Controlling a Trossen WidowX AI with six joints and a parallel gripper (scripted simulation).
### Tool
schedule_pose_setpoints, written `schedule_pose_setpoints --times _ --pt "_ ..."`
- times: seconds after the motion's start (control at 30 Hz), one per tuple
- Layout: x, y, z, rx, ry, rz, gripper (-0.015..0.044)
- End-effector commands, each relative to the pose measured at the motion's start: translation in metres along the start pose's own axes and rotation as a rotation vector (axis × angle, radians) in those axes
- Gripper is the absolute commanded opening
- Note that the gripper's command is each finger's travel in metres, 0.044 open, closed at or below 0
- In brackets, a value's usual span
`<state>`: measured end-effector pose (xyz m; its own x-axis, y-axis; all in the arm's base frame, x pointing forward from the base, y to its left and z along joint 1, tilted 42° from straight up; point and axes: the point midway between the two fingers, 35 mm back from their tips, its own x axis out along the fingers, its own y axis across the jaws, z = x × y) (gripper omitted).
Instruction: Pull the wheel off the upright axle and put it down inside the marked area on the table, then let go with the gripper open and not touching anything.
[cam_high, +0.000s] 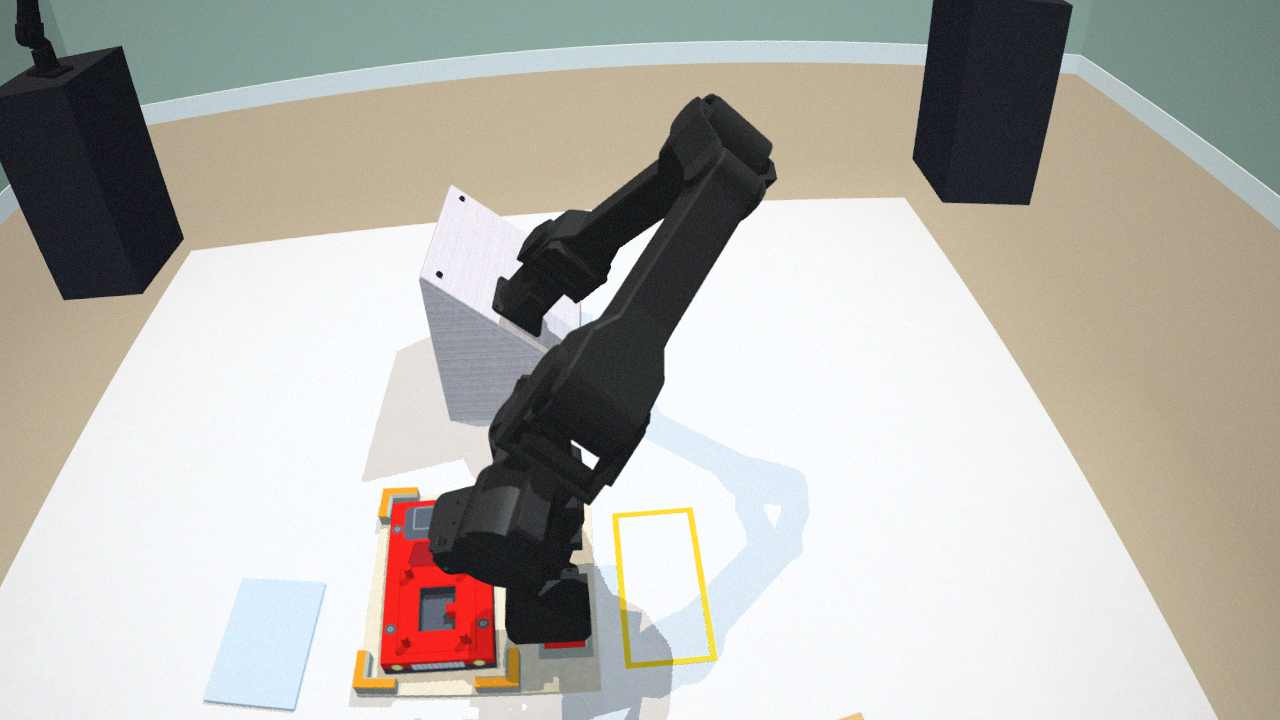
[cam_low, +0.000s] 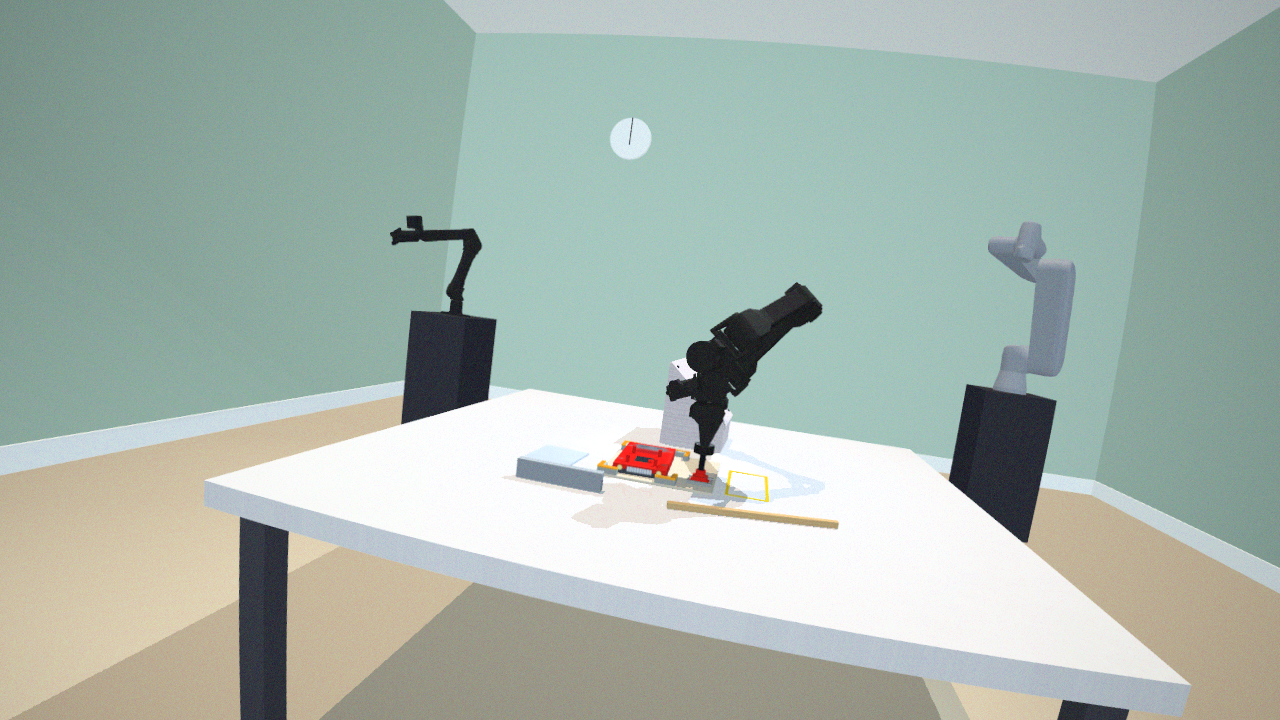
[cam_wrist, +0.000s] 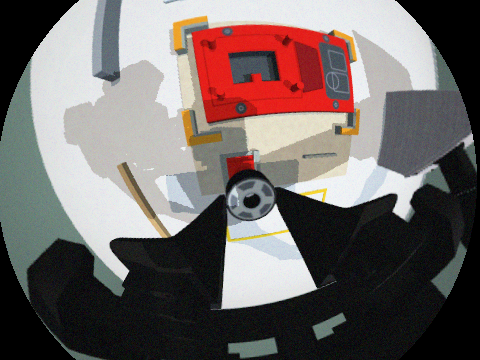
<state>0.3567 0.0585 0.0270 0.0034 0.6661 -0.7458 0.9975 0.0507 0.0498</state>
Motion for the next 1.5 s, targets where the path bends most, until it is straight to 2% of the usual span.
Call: schedule_pose_setpoints --times 0.0,0.27,1.47 --pt "-0.005 0.0 0.0 -0.004 -0.003 0.0 0.0" --pt "-0.036 -0.002 0.0 -0.003 -0.004 0.0 0.0" --pt "-0.036 -0.055 -0.094 -0.001 0.0 -0.002 0.0"
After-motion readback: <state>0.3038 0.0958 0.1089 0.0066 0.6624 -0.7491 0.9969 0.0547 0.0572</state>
